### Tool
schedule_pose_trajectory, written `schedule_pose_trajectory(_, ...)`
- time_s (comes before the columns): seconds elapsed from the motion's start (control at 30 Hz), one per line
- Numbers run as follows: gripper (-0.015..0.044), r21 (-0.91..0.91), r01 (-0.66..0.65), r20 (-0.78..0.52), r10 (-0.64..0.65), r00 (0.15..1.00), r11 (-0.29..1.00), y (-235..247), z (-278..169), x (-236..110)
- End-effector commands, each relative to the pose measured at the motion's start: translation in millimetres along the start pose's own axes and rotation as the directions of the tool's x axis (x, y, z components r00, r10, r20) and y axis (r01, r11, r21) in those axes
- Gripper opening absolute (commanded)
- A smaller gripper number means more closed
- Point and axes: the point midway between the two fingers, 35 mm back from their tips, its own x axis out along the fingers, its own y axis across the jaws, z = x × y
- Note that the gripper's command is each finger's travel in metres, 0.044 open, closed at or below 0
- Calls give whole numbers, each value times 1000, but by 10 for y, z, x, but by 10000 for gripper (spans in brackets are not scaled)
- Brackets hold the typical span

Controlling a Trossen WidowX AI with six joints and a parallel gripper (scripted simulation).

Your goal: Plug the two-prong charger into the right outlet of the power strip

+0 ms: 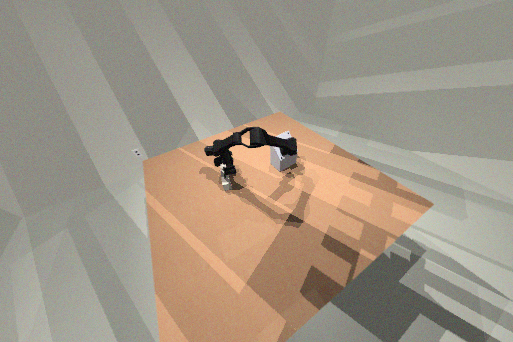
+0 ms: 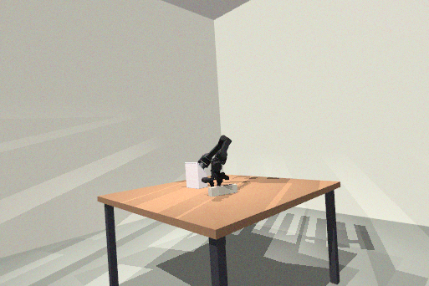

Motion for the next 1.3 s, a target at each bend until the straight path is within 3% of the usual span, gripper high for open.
schedule_pose_trajectory(0.0, 0, -21, 4, 24, -4, 1000, 1000, 6, 65, 5)
schedule_pose_trajectory(0.9, 0, -3, 1, 4, -1, 1000, 1000, 4, 2, -6)
schedule_pose_trajectory(1.27, 289, -3, 1, 4, -1, 1000, 1000, 4, 2, -6)
